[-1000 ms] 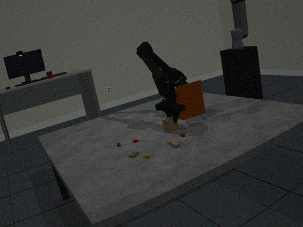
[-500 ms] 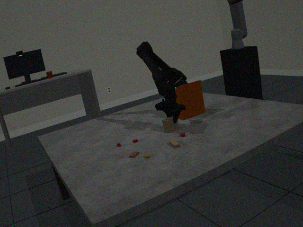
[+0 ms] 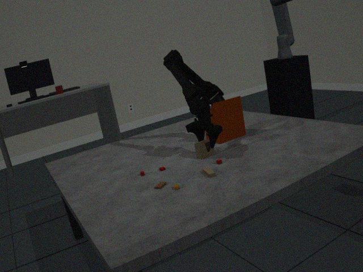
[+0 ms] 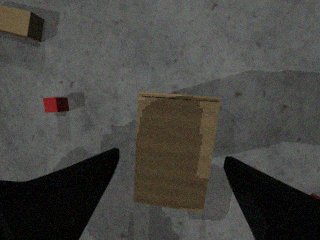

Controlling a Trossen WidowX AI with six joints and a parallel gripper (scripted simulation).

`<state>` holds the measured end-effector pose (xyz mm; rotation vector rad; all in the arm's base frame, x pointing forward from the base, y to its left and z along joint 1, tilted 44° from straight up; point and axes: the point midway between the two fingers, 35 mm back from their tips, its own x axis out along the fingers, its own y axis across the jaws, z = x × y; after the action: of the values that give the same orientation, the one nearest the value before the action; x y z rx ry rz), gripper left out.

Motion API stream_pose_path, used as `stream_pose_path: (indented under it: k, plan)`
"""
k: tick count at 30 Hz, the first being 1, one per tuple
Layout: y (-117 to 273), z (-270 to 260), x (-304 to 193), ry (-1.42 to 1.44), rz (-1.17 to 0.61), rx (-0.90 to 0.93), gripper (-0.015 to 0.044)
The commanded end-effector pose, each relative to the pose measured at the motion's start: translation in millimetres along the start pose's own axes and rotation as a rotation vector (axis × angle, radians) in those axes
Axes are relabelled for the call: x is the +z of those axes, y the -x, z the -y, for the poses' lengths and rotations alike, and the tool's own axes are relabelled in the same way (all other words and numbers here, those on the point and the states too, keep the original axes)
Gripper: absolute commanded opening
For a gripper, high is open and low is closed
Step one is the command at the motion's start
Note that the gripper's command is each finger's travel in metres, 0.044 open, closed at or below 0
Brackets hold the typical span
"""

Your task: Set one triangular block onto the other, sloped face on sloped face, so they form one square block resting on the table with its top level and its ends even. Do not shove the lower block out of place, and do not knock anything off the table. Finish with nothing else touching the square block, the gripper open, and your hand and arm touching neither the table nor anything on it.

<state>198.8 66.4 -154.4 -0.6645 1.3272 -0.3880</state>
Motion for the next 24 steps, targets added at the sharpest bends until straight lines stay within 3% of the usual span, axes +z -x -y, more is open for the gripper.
stream_pose_path:
  k: [1, 5, 11, 24]
  plan:
    - [0, 0, 0, 0.000, 0.000, 0.000, 0.0440]
    - [21, -3, 4, 0.001, 0.000, 0.006, 0.0440]
    - [108, -2, 1, 0.001, -0.002, 0.006, 0.0440]
    - [105, -3, 2, 0.005, 0.006, 0.006, 0.0440]
